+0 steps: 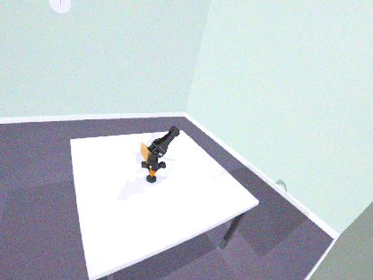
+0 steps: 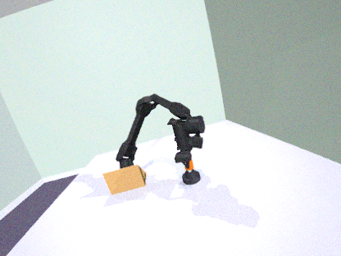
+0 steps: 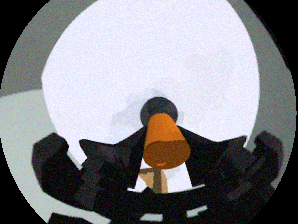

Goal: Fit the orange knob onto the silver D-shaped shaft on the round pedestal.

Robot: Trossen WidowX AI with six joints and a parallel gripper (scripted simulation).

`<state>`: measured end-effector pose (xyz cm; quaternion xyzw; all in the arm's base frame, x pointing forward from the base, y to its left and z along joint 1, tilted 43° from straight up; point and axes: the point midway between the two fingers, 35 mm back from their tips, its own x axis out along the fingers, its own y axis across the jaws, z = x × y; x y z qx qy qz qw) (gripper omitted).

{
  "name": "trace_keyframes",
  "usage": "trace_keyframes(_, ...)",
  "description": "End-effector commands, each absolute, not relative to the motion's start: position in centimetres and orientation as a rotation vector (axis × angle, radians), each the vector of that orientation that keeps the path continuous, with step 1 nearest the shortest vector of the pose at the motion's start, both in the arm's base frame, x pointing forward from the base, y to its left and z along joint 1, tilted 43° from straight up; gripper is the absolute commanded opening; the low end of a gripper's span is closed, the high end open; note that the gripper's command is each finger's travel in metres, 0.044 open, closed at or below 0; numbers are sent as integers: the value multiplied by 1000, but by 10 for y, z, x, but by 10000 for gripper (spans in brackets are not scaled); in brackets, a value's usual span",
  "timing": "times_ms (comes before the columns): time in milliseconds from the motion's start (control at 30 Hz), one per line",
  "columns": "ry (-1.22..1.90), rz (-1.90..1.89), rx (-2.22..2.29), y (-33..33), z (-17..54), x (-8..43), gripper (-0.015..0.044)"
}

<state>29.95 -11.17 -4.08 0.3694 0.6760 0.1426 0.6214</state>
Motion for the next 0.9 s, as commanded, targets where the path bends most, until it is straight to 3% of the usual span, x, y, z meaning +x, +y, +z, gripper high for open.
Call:
trace_keyframes(0,1549,333,843,-112,-41,300,0)
trace_keyframes(867,1577,256,922,-113,-41,299,0)
